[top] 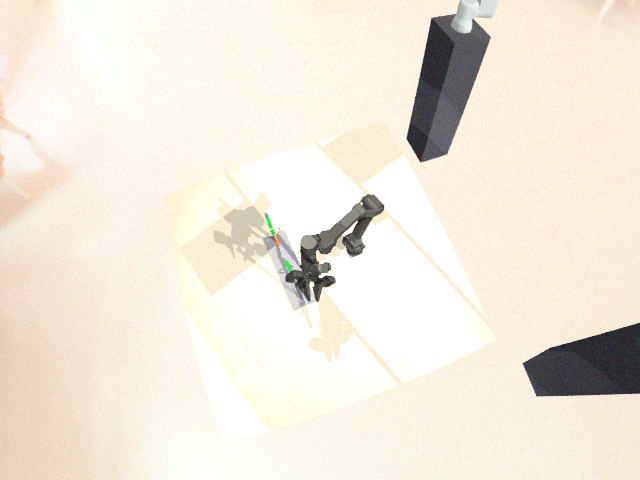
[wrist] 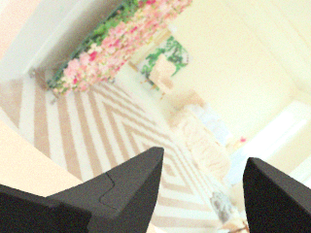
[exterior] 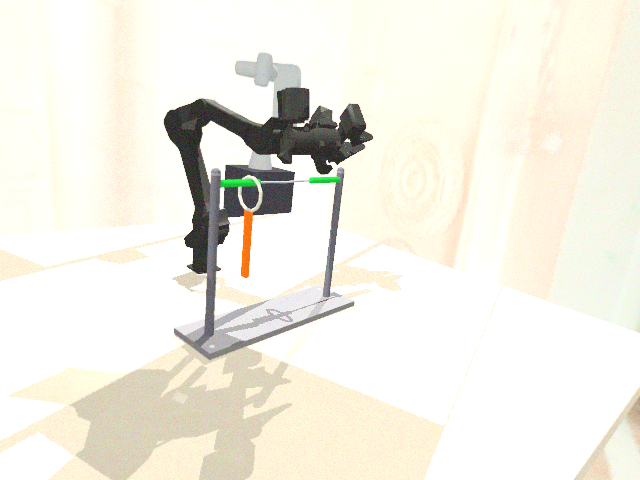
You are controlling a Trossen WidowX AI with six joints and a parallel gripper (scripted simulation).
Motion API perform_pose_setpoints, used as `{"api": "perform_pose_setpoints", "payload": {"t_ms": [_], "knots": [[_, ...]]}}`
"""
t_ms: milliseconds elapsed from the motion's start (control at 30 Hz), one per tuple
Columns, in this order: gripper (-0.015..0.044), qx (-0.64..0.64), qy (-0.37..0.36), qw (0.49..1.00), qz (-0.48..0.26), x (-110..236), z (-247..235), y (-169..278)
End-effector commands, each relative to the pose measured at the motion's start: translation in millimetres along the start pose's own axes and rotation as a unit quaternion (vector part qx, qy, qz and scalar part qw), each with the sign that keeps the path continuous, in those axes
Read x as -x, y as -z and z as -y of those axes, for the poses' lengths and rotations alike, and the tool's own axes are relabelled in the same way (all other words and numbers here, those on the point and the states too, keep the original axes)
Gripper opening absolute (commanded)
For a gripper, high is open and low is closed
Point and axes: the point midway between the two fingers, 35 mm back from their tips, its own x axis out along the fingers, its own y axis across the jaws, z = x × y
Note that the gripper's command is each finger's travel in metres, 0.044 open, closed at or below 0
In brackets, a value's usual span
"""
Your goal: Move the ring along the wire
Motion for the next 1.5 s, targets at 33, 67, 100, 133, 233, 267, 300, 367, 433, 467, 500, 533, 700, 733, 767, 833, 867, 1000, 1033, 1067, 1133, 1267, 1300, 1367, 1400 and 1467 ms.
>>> {"api": "perform_pose_setpoints", "payload": {"t_ms": [33,67,100,133,233,267,300,367,433,467,500,533,700,733,767,833,867,1000,1033,1067,1133,1267,1300,1367,1400,1467], "knots": [[0.016,-0.033,0.068,0.996,-0.056,29.9,28.8,26.9],[0.016,-0.039,0.083,0.993,-0.068,37.4,34.9,32.2],[0.016,-0.045,0.098,0.991,-0.079,45.1,40.9,37.3],[0.016,-0.051,0.114,0.988,-0.09,53.2,46.7,42.3],[0.016,-0.069,0.161,0.977,-0.122,78.9,62.9,56.2],[0.016,-0.075,0.177,0.972,-0.132,88.0,67.9,60.4],[0.016,-0.081,0.193,0.968,-0.141,97.3,72.7,64.5],[0.016,-0.092,0.225,0.957,-0.16,116.6,81.6,71.9],[0.016,-0.103,0.258,0.944,-0.178,136.6,89.5,78.6],[0.016,-0.108,0.274,0.937,-0.186,146.9,93.1,81.5],[0.016,-0.113,0.29,0.93,-0.194,157.4,96.5,84.3],[0.016,-0.118,0.307,0.923,-0.202,168.0,99.6,86.8],[0.016,-0.141,0.389,0.879,-0.237,223.5,111.1,96.0],[0.016,-0.145,0.405,0.869,-0.243,235.0,112.6,97.1],[0.016,-0.149,0.422,0.859,-0.249,246.5,113.7,97.9],[0.016,-0.157,0.454,0.838,-0.259,269.7,115.2,98.9],[0.016,-0.16,0.47,0.827,-0.264,281.4,115.5,98.9],[0.016,-0.172,0.534,0.779,-0.28,328.1,113.6,96.7],[0.016,-0.174,0.55,0.766,-0.284,339.7,112.3,95.6],[0.016,-0.176,0.565,0.753,-0.286,351.3,110.8,94.1],[0.016,-0.18,0.596,0.726,-0.291,374.2,106.8,90.5],[0.016,-0.191,0.627,0.693,-0.301,404.4,87.7,95.6],[0.016,-0.195,0.624,0.693,-0.303,405.6,80.8,101.0],[0.016,-0.204,0.616,0.696,-0.307,405.8,67.0,111.9],[0.016,-0.208,0.612,0.698,-0.309,406.1,58.8,117.7],[0.016,-0.218,0.603,0.701,-0.313,406.2,41.2,129.3]]}}
